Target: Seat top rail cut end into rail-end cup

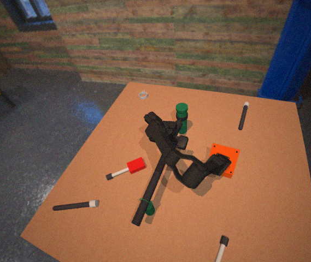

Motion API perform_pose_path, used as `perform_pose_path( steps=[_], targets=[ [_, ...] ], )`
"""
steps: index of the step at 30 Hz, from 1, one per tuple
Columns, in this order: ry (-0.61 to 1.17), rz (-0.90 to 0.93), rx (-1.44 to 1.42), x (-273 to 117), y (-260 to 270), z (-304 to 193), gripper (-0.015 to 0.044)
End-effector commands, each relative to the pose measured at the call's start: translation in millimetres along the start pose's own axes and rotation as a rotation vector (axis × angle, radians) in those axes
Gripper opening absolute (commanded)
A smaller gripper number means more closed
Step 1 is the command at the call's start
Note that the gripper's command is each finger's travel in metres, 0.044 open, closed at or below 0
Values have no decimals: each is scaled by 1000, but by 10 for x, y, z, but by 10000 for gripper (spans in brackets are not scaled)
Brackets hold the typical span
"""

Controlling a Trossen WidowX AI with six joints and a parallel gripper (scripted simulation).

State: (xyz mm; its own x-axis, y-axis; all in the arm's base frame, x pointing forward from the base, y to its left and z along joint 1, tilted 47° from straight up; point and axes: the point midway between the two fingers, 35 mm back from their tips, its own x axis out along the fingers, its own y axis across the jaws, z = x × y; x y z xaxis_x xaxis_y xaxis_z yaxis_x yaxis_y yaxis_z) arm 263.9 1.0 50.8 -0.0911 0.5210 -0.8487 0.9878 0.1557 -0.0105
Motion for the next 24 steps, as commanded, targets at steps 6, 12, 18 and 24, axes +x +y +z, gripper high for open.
perform_pose_path(
  steps=[6,12,18,24],
  targets=[
    [0,0,0,-2,0,-5,0],
    [0,0,0,-2,0,-5,158],
    [0,0,0,-48,3,-30,315],
    [1,0,0,-310,0,-179,440]
  ],
)
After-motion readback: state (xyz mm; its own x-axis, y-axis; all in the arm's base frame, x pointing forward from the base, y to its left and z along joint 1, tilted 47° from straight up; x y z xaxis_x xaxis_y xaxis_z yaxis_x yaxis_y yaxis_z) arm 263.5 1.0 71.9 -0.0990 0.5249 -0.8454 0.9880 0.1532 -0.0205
